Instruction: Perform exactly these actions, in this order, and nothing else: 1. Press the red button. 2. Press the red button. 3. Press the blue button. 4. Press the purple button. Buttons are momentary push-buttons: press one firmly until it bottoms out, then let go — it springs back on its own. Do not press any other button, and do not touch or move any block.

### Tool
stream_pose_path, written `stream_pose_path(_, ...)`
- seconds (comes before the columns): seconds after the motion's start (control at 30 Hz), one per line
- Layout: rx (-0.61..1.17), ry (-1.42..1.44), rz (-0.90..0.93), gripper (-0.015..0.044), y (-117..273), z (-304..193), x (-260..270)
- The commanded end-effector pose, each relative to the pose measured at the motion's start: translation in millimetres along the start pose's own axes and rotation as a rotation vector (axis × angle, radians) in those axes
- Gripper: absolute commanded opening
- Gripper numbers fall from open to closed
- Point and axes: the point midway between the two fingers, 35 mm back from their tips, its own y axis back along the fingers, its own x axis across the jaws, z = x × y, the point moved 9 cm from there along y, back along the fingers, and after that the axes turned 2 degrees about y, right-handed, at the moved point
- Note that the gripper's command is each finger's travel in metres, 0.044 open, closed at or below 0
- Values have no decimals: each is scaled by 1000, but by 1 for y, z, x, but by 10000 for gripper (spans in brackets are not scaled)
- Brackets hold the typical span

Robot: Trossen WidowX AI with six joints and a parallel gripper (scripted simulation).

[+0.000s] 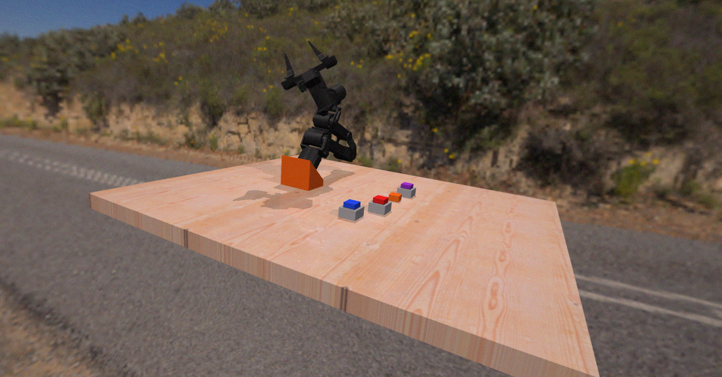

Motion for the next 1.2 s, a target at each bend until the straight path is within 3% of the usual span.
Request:
stream_pose_path(0.0, -14, -4, -2, 400, -1, 1, -1)
stream_pose_path(0.33, -807, -225, 88, 400, -31, 87, -58)
stream_pose_path(0.7, -1500, -322, 591, 400, 4, 177, -103)
stream_pose_path(0.93, -1736, -236, 1105, 400, 49, 217, -124)
stream_pose_path(1.17, -1704, -8, 1716, 400, 104, 245, -140)
